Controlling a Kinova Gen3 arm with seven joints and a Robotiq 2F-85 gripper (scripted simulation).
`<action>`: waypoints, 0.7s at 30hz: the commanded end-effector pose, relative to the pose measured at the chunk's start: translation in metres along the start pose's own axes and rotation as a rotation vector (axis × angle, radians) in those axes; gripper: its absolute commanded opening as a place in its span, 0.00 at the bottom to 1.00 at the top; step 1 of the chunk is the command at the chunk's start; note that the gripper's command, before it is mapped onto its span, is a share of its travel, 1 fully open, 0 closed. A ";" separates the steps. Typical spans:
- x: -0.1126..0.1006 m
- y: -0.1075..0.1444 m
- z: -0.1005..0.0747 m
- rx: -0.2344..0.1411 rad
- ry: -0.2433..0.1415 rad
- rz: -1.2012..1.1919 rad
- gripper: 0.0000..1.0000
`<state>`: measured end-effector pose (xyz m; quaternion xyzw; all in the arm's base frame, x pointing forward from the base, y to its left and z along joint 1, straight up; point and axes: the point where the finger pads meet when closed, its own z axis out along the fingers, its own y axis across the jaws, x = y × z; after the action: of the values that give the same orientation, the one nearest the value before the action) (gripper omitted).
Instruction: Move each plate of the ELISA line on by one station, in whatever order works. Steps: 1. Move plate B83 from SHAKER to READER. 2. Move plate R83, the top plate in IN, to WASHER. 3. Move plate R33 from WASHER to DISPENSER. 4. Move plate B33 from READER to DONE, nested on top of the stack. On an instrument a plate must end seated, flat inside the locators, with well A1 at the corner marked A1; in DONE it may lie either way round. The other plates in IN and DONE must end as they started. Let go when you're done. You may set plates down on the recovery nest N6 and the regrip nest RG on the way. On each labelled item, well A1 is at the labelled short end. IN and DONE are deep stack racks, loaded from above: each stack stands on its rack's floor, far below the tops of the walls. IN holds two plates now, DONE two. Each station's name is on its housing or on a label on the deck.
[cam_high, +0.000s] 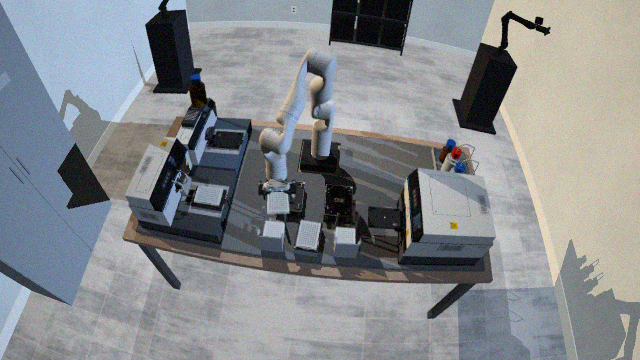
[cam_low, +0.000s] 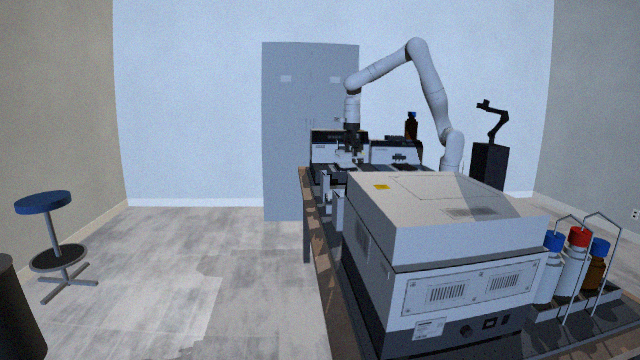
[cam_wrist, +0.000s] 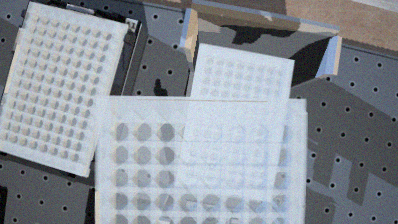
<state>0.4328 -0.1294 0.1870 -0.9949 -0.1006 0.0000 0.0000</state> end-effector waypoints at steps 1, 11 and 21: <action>0.008 0.004 -0.001 0.000 0.001 0.024 0.94; 0.037 0.020 -0.001 0.000 0.001 0.141 0.94; 0.053 0.029 -0.001 0.000 0.001 0.156 0.94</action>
<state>0.4883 -0.1467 0.1869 -0.9997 -0.0227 0.0003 -0.0001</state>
